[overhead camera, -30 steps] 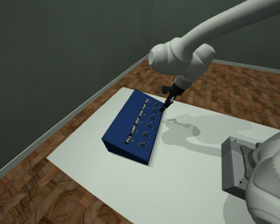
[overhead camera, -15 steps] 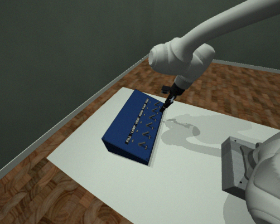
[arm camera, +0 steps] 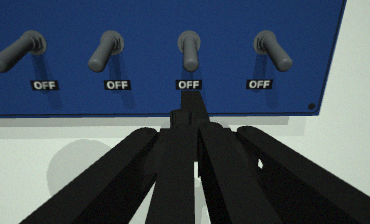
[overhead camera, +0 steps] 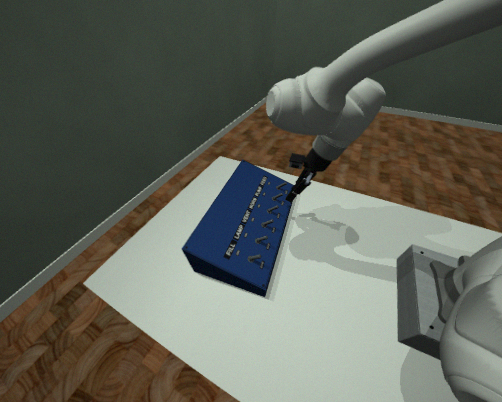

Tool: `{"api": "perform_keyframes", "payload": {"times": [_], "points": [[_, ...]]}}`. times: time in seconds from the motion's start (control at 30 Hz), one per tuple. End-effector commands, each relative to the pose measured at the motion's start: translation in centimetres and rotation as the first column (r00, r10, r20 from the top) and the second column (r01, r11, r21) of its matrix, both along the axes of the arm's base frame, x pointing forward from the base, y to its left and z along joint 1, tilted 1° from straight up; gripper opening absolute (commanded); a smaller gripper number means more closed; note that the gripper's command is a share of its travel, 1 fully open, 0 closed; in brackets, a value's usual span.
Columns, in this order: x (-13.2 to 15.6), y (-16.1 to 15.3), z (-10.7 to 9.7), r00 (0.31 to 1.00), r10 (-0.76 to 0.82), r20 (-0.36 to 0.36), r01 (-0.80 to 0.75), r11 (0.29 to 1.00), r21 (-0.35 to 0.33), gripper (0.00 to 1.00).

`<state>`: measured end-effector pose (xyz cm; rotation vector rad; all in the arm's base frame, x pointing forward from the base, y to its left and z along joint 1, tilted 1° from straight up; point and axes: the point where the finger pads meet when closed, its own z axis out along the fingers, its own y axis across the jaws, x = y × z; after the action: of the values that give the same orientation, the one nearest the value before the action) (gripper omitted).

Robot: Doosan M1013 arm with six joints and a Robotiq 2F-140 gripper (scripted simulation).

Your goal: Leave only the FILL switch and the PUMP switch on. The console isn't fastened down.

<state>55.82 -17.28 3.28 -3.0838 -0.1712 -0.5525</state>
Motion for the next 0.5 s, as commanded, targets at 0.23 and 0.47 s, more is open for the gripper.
{"api": "perform_keyframes", "payload": {"times": [0.23,0.47], "points": [[0.27,0.01,0.13,1.000,0.000,0.001,0.000,1.000,0.000,0.10],[0.58,0.05,0.25,1.000,0.000,0.001,0.000,1.000,0.000,0.10]]}}
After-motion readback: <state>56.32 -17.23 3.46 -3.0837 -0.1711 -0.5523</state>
